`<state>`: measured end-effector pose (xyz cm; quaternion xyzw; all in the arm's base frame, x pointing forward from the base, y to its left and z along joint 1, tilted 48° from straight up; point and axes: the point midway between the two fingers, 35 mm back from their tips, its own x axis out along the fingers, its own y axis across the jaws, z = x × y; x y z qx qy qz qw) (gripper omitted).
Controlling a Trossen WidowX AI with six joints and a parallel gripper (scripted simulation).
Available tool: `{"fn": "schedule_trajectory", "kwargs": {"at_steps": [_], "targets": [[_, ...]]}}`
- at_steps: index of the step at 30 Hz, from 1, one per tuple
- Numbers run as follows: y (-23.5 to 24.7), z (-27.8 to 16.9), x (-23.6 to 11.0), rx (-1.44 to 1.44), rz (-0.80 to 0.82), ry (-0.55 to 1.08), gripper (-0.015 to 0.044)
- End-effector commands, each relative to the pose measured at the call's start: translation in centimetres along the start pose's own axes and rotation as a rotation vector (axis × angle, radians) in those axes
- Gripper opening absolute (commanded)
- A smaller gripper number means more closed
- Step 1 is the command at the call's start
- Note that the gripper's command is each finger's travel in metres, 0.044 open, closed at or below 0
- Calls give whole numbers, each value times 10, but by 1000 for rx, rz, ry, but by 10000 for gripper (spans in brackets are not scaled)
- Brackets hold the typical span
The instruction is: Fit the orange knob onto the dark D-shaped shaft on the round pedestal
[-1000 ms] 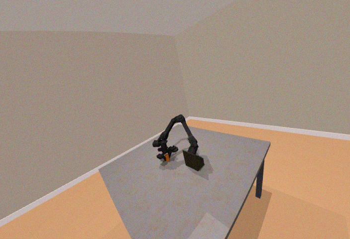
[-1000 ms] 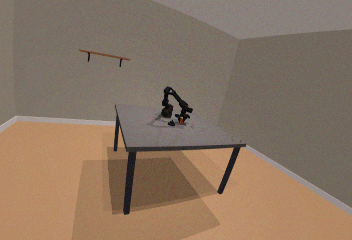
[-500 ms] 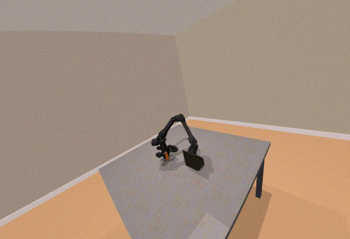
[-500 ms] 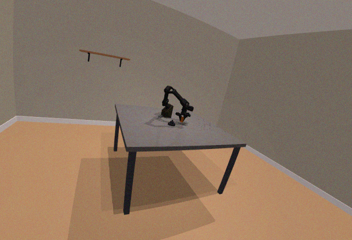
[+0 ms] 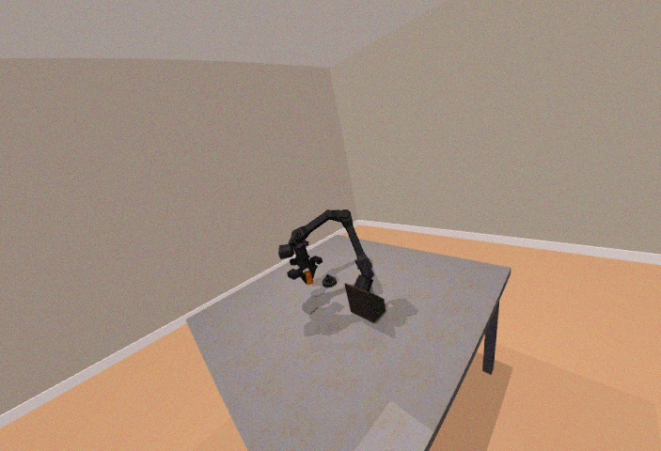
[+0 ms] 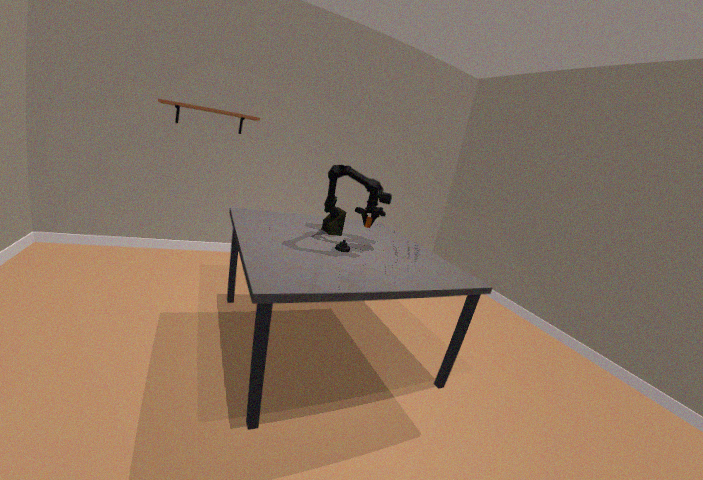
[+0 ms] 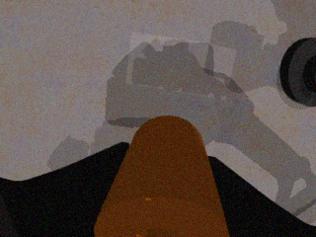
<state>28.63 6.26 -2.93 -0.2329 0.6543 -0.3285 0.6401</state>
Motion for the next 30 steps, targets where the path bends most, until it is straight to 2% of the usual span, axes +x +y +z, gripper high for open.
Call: {"fn": "schedule_trajectory", "kwargs": {"at_steps": [1, 30], "targets": [[-2, -2, -9, 7, 0, 6, 0], [-67, 41, 12, 0, 25, 1, 0]]}}
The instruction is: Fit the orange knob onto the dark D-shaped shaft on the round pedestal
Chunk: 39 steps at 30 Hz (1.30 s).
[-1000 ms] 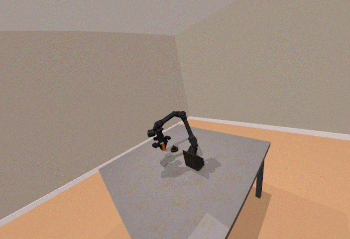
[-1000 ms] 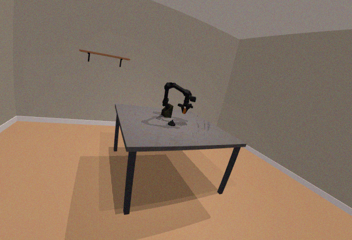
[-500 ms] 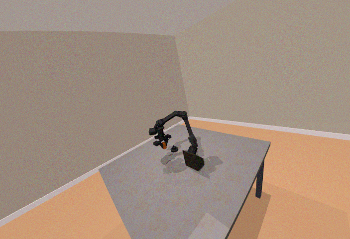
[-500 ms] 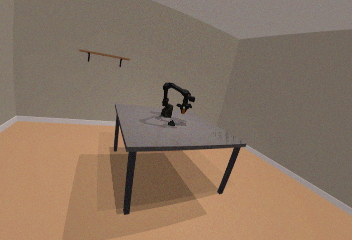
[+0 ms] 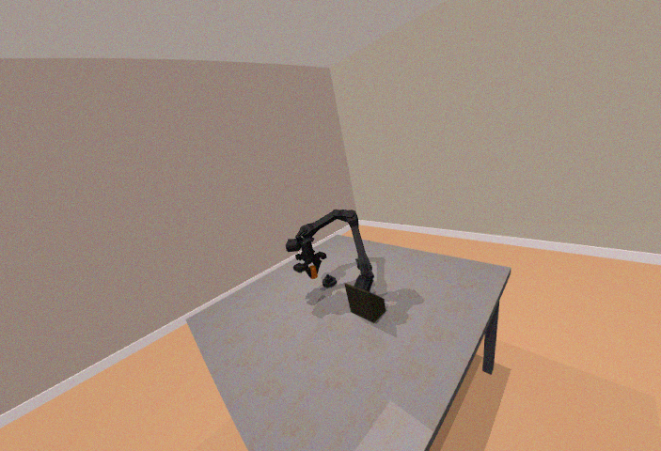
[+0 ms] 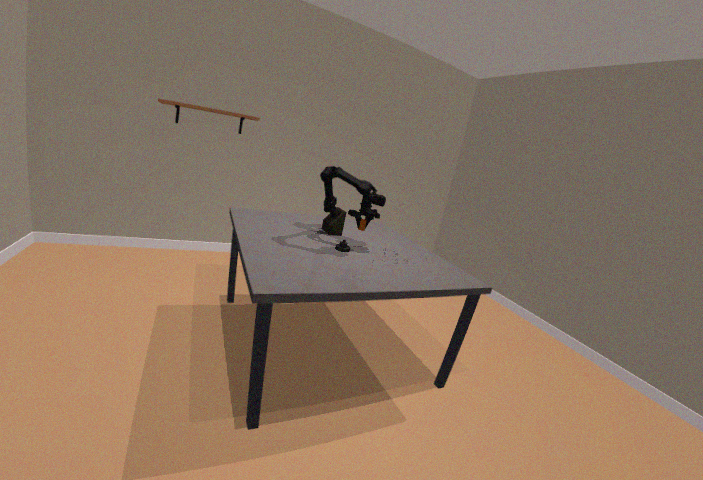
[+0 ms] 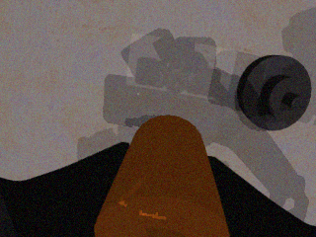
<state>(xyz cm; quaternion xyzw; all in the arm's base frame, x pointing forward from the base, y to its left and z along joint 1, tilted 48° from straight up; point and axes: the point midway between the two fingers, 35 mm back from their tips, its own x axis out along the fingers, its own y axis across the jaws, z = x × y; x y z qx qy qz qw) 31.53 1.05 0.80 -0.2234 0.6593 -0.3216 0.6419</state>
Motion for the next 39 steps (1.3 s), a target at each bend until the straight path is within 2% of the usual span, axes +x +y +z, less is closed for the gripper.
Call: {"fn": "schedule_trajectory", "kwargs": {"at_steps": [1, 39], "targets": [[-11, 5, 2, 0, 0, -6, 0], [-113, 31, 33, 8, -38, -3, 0]]}}
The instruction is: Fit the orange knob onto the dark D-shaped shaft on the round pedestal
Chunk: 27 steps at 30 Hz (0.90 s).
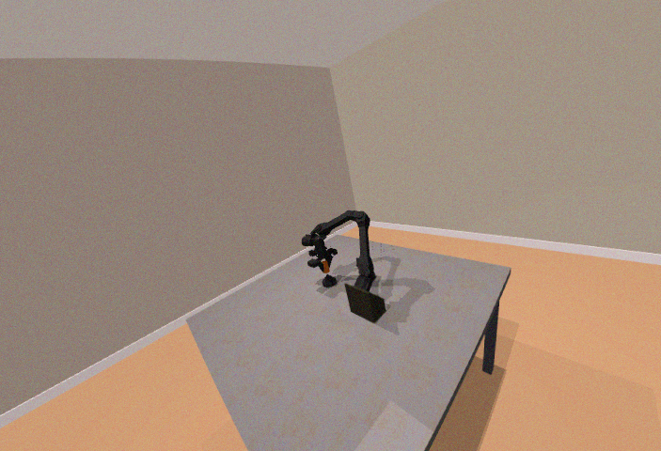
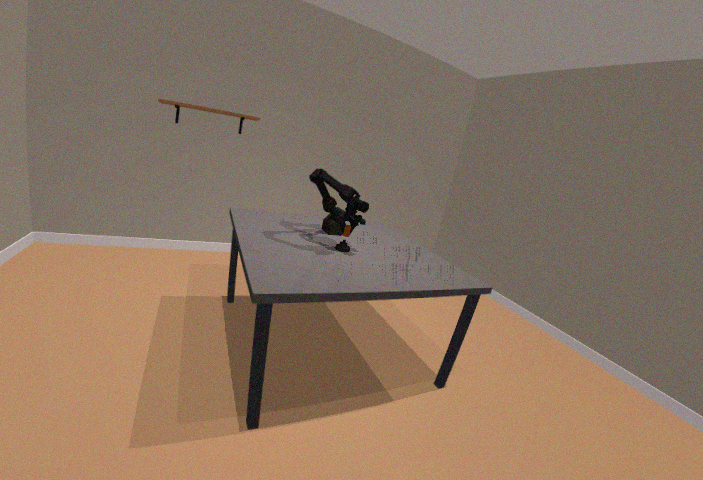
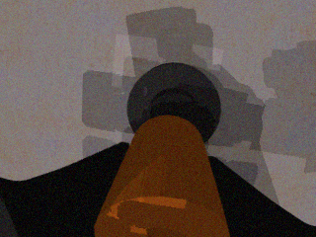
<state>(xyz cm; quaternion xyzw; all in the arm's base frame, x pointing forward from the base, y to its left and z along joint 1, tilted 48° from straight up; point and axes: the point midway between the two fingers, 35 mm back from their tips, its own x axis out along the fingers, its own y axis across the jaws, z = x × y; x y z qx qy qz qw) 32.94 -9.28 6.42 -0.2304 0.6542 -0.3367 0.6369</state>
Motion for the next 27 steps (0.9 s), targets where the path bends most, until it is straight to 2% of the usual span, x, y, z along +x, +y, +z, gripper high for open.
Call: {"fn": "schedule_trajectory", "kwargs": {"at_steps": [1, 10, 27], "targets": [[-3, 1, 1, -4, -4, -5, 0], [-3, 1, 25, -4, -5, -5, 0], [-4, 1, 25, 1, -5, -5, 0]]}}
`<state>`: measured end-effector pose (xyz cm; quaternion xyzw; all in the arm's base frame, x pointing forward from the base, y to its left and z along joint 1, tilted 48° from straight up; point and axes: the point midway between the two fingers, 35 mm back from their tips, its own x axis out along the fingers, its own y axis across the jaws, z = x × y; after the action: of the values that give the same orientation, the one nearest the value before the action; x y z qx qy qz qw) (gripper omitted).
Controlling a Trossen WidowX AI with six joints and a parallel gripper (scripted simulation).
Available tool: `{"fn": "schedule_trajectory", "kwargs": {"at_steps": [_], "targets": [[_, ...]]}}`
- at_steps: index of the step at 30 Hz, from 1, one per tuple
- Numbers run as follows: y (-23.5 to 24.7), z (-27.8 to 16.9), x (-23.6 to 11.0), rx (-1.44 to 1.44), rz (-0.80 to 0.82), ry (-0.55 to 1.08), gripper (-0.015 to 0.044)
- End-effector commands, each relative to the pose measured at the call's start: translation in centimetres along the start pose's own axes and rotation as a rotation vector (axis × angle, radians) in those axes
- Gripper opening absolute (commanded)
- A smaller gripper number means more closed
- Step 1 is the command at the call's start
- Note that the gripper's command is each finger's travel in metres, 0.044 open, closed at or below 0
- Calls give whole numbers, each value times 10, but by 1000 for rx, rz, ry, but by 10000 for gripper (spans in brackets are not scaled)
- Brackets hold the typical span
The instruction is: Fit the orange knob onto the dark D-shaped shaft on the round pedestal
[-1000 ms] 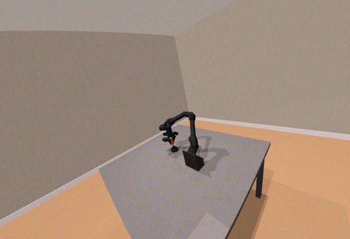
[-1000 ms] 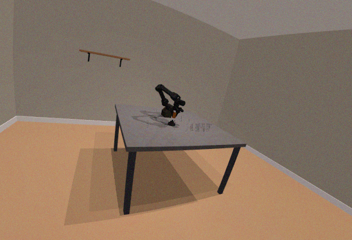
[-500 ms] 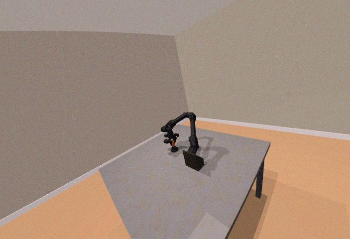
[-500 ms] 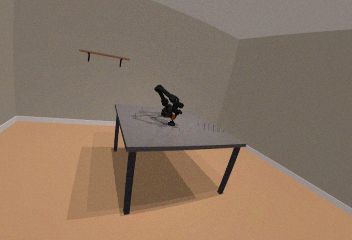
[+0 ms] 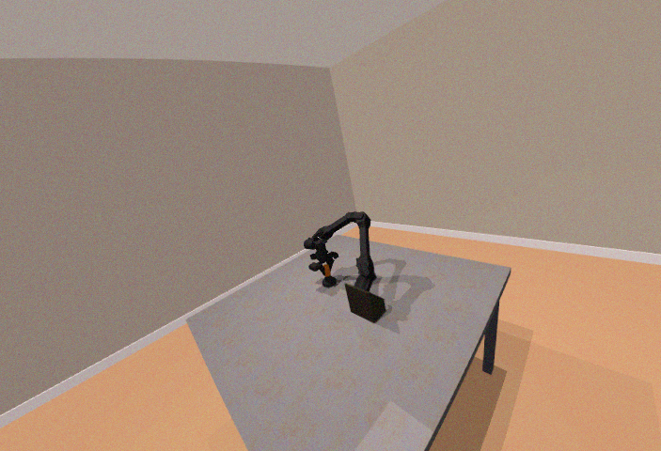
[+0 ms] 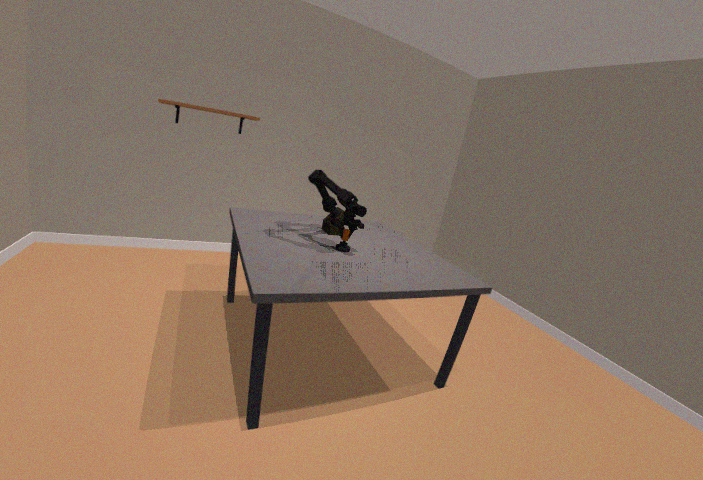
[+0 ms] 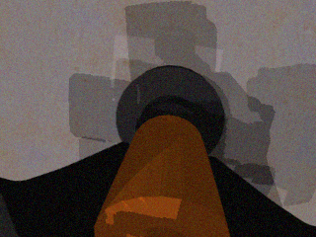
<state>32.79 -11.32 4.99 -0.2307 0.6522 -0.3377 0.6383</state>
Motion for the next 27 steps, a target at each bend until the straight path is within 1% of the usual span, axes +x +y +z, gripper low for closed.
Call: {"fn": "schedule_trajectory", "kwargs": {"at_steps": [1, 14, 22, 27], "targets": [[-1, 0, 0, -2, -3, -1, 0], [0, 0, -4, -2, -3, -1, 0], [0, 1, -2, -204, -3, -1, 0], [0, 0, -1, -211, -3, -1, 0]]}}
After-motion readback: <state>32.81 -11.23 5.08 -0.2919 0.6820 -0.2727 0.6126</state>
